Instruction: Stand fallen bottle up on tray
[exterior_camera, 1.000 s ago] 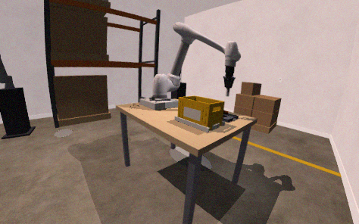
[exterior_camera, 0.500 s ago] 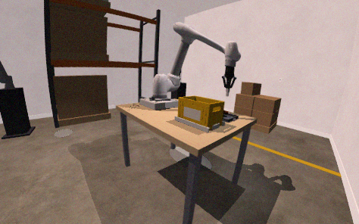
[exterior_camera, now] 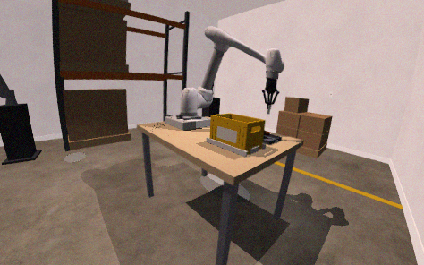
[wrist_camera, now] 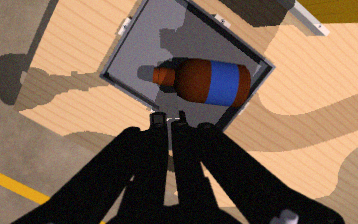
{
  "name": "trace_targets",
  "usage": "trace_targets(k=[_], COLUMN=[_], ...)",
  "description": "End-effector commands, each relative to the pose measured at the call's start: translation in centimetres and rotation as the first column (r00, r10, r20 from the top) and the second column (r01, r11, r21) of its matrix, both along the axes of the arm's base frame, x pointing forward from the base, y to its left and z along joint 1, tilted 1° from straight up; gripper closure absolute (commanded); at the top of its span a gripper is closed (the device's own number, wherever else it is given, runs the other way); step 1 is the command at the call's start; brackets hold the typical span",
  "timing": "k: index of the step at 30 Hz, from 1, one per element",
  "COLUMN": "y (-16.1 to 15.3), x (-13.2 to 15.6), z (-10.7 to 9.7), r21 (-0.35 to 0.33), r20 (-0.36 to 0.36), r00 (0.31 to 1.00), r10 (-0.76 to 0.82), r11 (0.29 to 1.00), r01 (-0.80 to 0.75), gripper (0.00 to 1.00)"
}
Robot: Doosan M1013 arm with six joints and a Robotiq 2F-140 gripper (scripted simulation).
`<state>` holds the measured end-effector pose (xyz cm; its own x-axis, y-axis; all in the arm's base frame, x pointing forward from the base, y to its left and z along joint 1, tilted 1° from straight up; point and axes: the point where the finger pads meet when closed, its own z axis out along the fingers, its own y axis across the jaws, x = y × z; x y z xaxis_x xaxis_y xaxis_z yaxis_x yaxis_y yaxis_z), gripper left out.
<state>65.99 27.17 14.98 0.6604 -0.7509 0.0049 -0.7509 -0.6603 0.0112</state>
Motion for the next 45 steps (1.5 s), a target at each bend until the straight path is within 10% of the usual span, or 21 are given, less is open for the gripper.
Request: trace_targets(k=[1,19,45], y=[0.0,0.01,0.02], x=[0.0,0.0,0.0], z=[0.01,0.01,0.02], r21=[0.01,0.015,0.02], r20=[-0.004,-0.003,0.001], r00=[0.99,0.791,0.175], r10=[0.14,0.611,0.985], r11=[0.99,0.791,0.175], r01=[-0.14,-0.611,-0.984], gripper=[0.9,0.9,0.9])
